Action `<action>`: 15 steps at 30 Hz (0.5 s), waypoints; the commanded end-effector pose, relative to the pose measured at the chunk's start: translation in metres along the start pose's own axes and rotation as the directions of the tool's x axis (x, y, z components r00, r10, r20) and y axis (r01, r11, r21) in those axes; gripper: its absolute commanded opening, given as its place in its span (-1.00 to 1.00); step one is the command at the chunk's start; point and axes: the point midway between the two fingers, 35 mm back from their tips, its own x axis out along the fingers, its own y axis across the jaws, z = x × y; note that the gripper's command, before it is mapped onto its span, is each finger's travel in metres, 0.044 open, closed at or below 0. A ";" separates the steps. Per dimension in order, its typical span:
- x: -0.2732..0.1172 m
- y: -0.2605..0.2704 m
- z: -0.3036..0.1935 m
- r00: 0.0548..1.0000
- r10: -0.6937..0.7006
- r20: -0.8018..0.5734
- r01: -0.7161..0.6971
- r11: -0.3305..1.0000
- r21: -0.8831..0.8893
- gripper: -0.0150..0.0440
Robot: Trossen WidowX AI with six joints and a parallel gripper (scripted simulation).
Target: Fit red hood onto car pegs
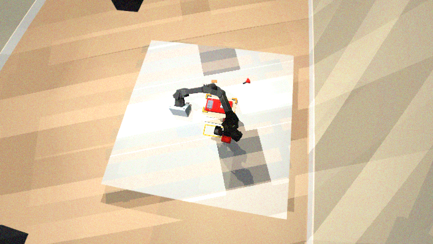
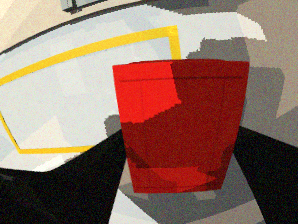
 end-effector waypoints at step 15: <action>-0.008 0.000 0.000 1.000 0.000 0.000 0.000 1.000 0.000 -0.27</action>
